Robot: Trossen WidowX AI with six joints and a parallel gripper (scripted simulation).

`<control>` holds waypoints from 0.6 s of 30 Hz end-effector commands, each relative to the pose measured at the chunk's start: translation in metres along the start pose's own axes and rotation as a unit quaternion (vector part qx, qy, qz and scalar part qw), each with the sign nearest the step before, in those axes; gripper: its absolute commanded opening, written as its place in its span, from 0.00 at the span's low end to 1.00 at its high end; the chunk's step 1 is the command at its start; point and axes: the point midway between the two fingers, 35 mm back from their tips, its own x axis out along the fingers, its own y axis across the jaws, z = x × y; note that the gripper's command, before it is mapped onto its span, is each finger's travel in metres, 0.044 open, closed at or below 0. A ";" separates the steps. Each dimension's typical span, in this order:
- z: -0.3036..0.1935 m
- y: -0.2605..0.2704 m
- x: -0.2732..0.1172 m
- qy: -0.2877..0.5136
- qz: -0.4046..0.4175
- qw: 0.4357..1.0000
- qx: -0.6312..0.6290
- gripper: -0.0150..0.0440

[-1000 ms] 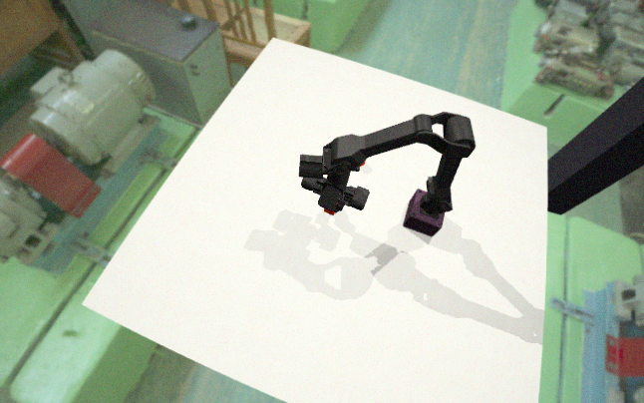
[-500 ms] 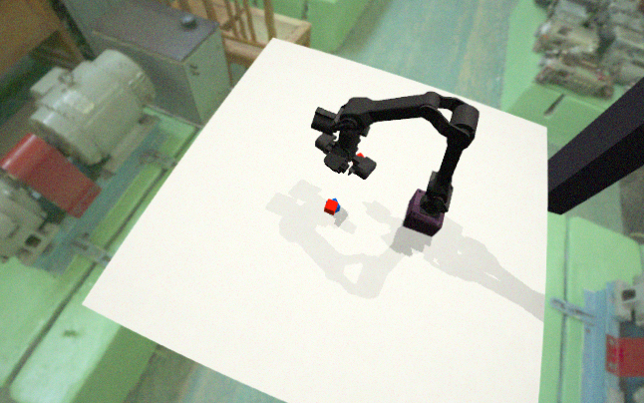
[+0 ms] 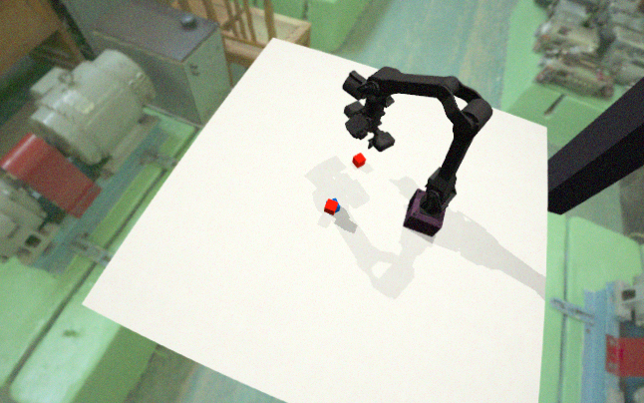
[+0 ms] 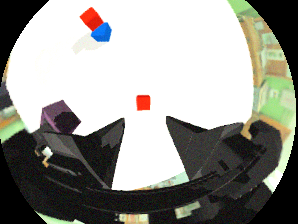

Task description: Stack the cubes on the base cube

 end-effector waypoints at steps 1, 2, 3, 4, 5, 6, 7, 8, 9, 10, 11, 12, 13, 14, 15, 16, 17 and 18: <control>-0.005 -0.002 -0.001 0.000 -0.002 1.000 0.003 0.70; -0.005 -0.002 0.004 0.000 -0.002 1.000 0.003 0.70; -0.005 -0.003 0.012 0.000 -0.002 1.000 0.003 0.70; -0.005 -0.003 0.023 0.000 -0.002 1.000 0.003 0.70; -0.005 -0.003 0.034 0.000 -0.002 1.000 0.003 0.70; -0.005 -0.003 0.044 0.000 -0.002 1.000 0.003 0.70; -0.005 -0.002 0.053 0.000 -0.002 1.000 0.003 0.70; -0.005 -0.002 0.058 0.000 -0.002 1.000 0.003 0.70; -0.005 -0.002 0.059 0.000 -0.002 1.000 0.003 0.70; -0.005 -0.002 0.059 0.000 -0.002 1.000 0.003 0.70; -0.005 -0.002 0.059 0.000 -0.002 1.000 0.003 0.70; -0.005 -0.002 0.060 0.000 -0.002 1.000 0.003 0.70; -0.005 -0.002 0.063 0.000 -0.002 1.000 0.003 0.70; -0.005 -0.002 0.067 0.000 -0.002 1.000 0.003 0.70; -0.005 -0.002 0.071 0.000 -0.002 1.000 0.003 0.70; -0.005 -0.002 0.074 0.000 -0.002 1.000 0.003 0.70; -0.005 -0.001 0.074 0.000 -0.002 1.000 0.003 0.70; -0.005 -0.001 0.074 0.000 -0.002 1.000 0.003 0.70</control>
